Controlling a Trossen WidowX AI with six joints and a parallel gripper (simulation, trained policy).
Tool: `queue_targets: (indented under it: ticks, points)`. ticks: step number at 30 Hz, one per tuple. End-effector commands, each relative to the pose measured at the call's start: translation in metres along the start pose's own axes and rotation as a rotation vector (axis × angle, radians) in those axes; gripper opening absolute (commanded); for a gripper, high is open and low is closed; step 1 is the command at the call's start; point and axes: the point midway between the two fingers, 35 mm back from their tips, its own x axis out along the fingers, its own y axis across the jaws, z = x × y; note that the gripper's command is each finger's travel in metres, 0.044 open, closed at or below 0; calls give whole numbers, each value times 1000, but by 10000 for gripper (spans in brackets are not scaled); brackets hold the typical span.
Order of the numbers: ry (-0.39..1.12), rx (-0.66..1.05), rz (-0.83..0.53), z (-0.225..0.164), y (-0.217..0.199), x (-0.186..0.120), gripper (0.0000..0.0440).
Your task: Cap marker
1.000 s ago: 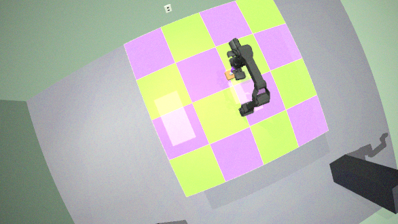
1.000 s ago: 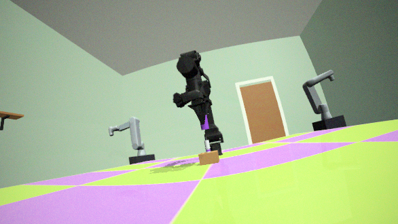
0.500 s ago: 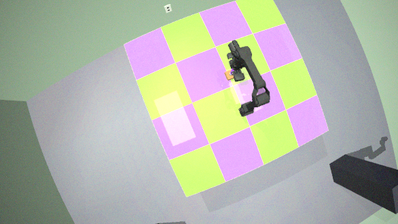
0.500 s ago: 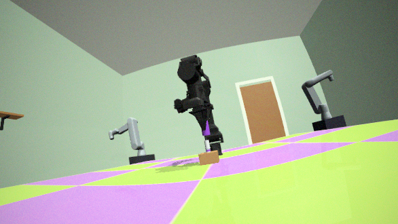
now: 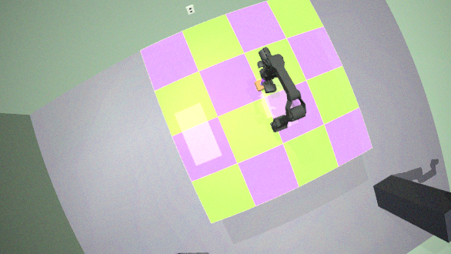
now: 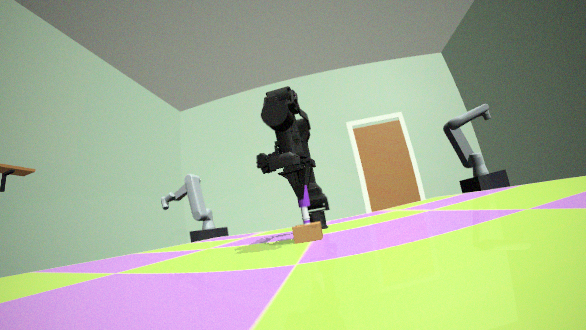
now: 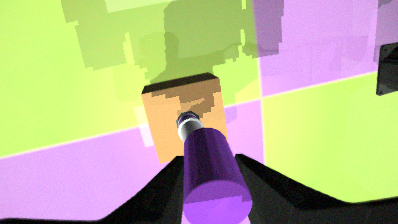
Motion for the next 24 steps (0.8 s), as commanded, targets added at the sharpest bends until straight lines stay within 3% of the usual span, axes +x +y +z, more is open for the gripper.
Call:
queue_targets:
  ticks: [1, 24]
  points:
    - [8, 4, -10, -1, 1, 10, 0]
    - [-9, -38, -17, 3, 4, 45, 10]
